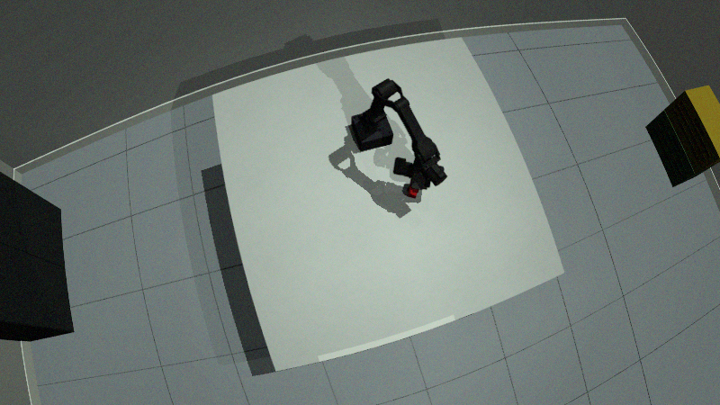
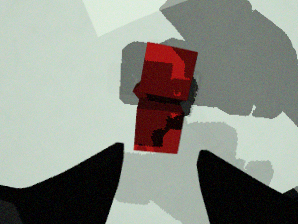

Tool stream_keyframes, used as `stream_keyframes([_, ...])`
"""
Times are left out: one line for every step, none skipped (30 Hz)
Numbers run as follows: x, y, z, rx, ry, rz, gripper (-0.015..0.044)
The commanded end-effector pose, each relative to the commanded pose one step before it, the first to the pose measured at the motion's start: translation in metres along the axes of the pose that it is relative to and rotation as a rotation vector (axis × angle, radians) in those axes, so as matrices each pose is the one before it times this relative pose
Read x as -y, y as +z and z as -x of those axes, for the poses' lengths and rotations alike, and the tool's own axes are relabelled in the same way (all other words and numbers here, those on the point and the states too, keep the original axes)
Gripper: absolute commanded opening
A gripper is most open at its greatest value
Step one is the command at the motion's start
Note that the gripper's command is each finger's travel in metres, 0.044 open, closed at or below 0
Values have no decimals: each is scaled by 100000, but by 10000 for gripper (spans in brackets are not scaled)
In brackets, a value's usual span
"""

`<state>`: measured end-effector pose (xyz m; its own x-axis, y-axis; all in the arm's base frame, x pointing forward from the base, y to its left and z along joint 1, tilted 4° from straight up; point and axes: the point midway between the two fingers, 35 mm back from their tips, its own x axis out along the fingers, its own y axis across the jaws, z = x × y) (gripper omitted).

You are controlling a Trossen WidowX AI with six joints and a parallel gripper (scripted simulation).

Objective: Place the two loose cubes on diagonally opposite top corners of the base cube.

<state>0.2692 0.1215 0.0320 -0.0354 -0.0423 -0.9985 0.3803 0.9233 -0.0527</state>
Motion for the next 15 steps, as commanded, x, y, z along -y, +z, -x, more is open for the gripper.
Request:
stream_keyframes([-50, 28, 804, 153, 214, -227, 205])
stream_keyframes([0, 1, 216, 0, 1, 0, 205])
stream_keyframes([0, 1, 215, 0, 1, 0, 205])
stream_keyframes([0, 1, 215, 0, 1, 0, 205])
stream_keyframes([0, 1, 214, 0, 1, 0, 205])
stream_keyframes([0, 1, 215, 0, 1, 0, 205])
stream_keyframes([-1, 1, 66, 0, 0, 0, 205])
stream_keyframes([0, 0, 0, 0, 0, 0, 205])
stream_keyframes([0, 0, 0, 0, 0, 0, 205])
stream_keyframes([-2, 8, 89, 33, 24, 71, 231])
stream_keyframes([-3, 10, 136, 39, 29, 86, 258])
stream_keyframes([-2, 8, 138, 31, 23, 69, 284])
stream_keyframes([-2, 8, 185, 30, 22, 65, 310])
stream_keyframes([0, 3, 128, 10, 7, 21, 336])
stream_keyframes([0, 1, 111, 3, 2, 6, 362])
